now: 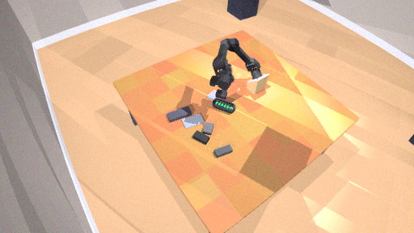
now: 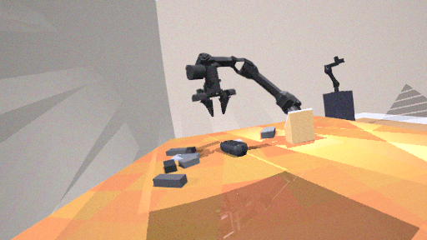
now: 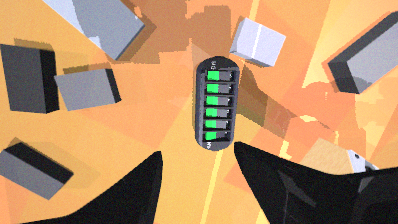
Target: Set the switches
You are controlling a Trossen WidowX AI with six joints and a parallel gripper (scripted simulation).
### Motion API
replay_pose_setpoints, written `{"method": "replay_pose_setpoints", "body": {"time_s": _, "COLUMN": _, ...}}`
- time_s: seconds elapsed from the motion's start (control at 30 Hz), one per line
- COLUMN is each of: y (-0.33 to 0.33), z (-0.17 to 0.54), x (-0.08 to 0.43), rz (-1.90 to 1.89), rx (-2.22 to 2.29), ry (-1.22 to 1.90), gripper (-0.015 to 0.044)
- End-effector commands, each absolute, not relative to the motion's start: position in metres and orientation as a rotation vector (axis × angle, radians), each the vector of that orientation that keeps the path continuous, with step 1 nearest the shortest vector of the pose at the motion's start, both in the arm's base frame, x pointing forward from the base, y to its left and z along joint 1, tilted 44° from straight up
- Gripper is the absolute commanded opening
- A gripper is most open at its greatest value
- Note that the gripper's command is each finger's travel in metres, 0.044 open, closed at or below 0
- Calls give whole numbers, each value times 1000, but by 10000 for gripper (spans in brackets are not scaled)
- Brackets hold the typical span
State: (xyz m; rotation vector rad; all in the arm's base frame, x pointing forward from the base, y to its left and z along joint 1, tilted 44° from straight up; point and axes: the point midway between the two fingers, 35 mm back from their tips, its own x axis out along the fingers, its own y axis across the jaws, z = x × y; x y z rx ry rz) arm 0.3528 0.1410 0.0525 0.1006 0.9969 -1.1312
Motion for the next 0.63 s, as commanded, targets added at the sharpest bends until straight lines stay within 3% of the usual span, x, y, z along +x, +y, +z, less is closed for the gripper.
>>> {"method": "replay_pose_setpoints", "body": {"time_s": 0.0, "y": 145, "z": 62, "x": 350, "rz": -1118, "rx": 89, "ry": 1011, "gripper": 151}}
{"method": "replay_pose_setpoints", "body": {"time_s": 0.2, "y": 145, "z": 62, "x": 350, "rz": -1118, "rx": 89, "ry": 1011, "gripper": 0}}
{"method": "replay_pose_setpoints", "body": {"time_s": 0.6, "y": 145, "z": 62, "x": 350, "rz": -1118, "rx": 89, "ry": 1011, "gripper": 0}}
